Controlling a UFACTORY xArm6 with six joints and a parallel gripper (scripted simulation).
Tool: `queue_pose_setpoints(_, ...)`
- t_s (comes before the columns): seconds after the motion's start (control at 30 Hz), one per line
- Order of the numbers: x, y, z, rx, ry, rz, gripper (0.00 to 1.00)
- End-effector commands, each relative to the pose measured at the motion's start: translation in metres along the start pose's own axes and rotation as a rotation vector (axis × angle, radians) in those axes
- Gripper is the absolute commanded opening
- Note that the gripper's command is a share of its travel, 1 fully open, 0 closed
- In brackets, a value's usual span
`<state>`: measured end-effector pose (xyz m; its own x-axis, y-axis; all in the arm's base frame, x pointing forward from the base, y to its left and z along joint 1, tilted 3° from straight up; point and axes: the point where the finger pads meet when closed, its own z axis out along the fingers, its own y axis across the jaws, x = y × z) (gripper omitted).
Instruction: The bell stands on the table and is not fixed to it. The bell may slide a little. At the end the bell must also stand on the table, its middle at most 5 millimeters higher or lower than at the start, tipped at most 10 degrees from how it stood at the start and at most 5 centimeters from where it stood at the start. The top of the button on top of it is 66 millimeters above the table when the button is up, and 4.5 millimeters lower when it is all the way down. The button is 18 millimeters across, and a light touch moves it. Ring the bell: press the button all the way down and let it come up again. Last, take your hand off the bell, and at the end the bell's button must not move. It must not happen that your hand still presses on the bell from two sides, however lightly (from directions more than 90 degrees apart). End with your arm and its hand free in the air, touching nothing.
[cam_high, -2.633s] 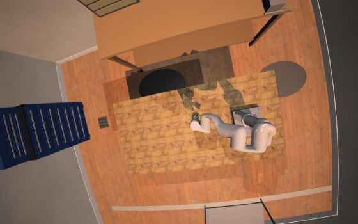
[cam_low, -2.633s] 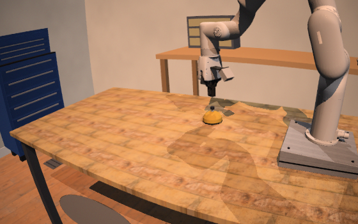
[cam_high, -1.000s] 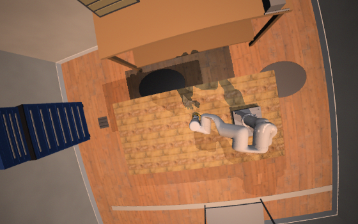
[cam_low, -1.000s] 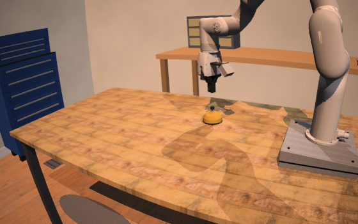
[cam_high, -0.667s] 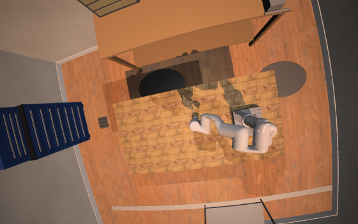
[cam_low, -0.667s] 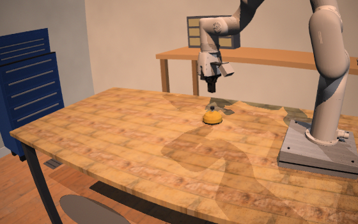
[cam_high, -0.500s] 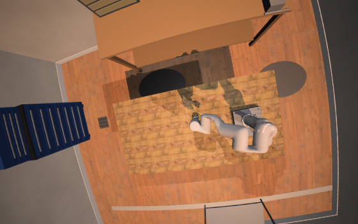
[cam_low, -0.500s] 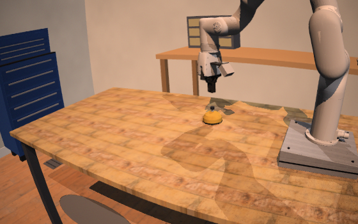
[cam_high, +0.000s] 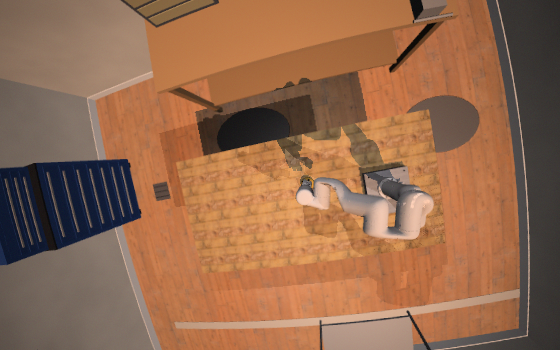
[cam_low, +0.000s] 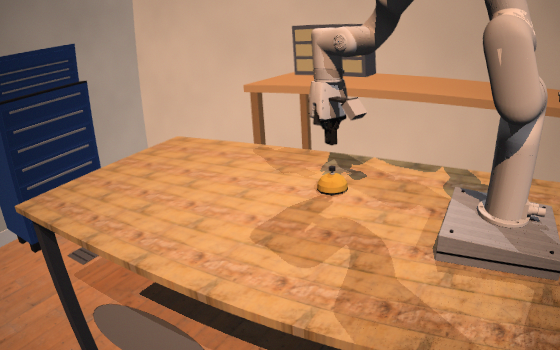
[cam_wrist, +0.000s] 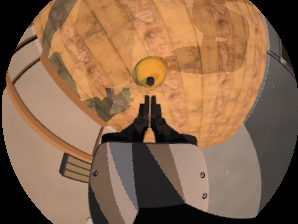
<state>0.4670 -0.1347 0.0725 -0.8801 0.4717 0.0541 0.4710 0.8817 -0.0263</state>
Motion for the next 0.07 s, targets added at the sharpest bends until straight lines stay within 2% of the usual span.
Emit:
queue_pose_setpoints(0.0, -0.0014, 0.0003, -0.0018, -0.001, -0.005, 0.0, 0.0)
queue_pose_setpoints(0.03, -0.0014, 0.0003, -0.0018, -0.001, -0.005, 0.0, 0.0)
